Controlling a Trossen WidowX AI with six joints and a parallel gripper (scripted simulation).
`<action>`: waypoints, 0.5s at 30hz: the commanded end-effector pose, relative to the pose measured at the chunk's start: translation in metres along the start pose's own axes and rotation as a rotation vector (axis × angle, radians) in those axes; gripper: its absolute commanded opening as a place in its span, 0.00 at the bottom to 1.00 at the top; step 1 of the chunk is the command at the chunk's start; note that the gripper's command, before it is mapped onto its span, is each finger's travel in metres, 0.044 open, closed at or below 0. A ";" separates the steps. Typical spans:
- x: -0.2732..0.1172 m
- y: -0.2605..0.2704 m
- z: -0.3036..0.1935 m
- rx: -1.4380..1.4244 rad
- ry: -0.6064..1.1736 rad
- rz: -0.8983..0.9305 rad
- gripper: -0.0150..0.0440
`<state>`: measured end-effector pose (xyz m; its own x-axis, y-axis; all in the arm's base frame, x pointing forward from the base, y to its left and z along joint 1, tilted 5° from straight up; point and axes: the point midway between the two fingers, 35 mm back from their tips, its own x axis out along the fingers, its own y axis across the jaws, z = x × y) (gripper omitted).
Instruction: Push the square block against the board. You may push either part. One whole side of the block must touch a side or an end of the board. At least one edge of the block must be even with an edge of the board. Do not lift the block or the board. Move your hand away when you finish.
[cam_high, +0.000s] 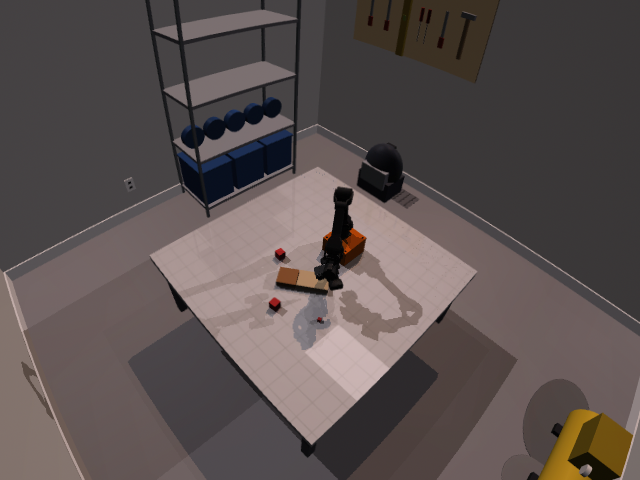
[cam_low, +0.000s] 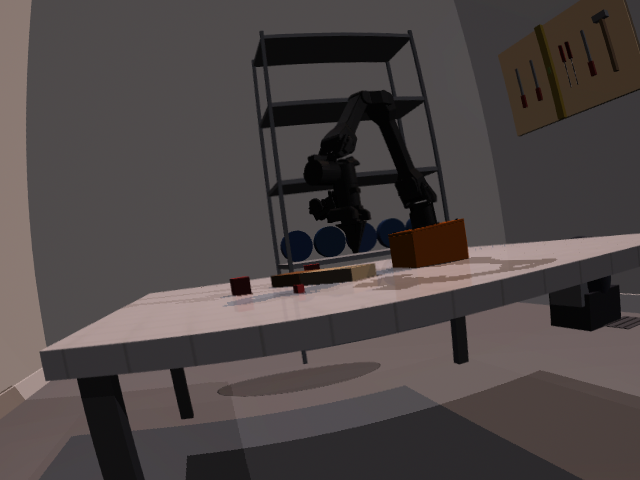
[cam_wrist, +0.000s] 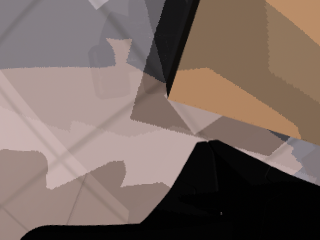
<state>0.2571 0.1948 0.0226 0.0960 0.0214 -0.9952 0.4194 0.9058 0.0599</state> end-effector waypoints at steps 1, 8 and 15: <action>-0.001 -0.007 -0.013 0.153 -0.005 0.004 0.25; 0.001 -0.018 -0.030 0.369 -0.003 0.003 0.25; 0.001 -0.021 -0.033 0.410 -0.003 0.002 0.25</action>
<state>0.2203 0.1903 0.0163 0.0908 0.0180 -0.9957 0.7264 0.6828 0.0786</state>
